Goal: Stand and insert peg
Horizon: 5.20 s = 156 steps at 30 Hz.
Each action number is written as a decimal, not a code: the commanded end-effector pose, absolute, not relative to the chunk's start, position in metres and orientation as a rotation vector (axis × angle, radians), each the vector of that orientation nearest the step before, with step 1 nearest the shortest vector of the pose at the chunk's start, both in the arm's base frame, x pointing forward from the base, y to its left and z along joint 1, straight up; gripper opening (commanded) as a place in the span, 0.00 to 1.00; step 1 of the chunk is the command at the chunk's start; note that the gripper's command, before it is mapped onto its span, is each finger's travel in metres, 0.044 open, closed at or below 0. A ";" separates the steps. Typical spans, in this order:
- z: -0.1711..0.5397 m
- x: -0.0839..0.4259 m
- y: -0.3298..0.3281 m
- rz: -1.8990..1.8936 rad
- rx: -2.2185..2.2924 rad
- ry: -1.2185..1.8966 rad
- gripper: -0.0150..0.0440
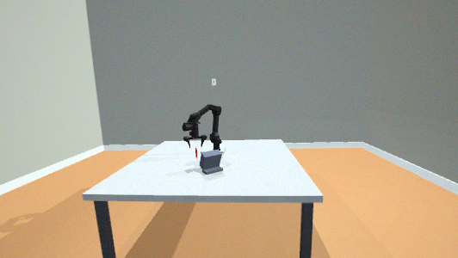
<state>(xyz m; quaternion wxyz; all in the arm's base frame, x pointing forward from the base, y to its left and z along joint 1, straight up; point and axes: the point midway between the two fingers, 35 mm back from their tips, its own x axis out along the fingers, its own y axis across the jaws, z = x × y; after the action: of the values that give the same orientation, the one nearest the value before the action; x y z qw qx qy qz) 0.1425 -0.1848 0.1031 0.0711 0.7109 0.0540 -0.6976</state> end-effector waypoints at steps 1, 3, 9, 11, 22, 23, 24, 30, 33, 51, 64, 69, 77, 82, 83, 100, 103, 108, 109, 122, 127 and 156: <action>0.095 0.142 -0.184 -2.110 2.136 0.163 1.00; 0.092 0.142 -0.185 -2.110 2.136 0.163 1.00; 0.082 0.142 -0.185 -2.110 2.136 0.163 1.00; 0.079 0.142 -0.184 -2.110 2.136 0.163 1.00; 0.061 0.141 -0.183 -2.110 2.136 0.163 1.00; 0.060 0.141 -0.183 -2.110 2.136 0.163 1.00; 0.060 0.141 -0.183 -2.110 2.136 0.163 1.00; 0.064 0.142 -0.184 -2.100 2.137 0.164 0.78; 0.064 0.142 -0.184 -2.100 2.137 0.164 0.64; 0.069 0.142 -0.185 -2.101 2.137 0.164 0.25; 0.113 0.144 -0.186 -2.106 2.137 0.163 0.25; 0.129 0.144 -0.186 -2.108 2.136 0.163 0.25; 0.142 0.146 -0.186 -2.099 2.150 0.160 0.25; 0.138 0.156 -0.187 -2.052 2.213 0.149 0.25; 0.138 0.159 -0.187 -2.041 2.227 0.147 0.25; 0.127 0.196 -0.189 -1.844 2.453 0.130 0.25; 0.126 0.203 -0.189 -1.807 2.491 0.131 0.25; 0.124 0.213 -0.189 -1.745 2.552 0.135 0.25; 0.124 0.215 -0.189 -1.732 2.564 0.136 0.25; 0.122 0.241 -0.187 -1.561 2.711 0.163 0.25; 0.122 0.250 -0.186 -1.493 2.764 0.179 0.25; 0.130 0.293 -0.174 -1.088 3.012 0.339 0.25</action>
<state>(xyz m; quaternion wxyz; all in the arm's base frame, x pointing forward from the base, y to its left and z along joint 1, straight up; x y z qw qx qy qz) 0.2899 -0.1764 0.1307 -0.0304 0.9313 0.0981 -0.3495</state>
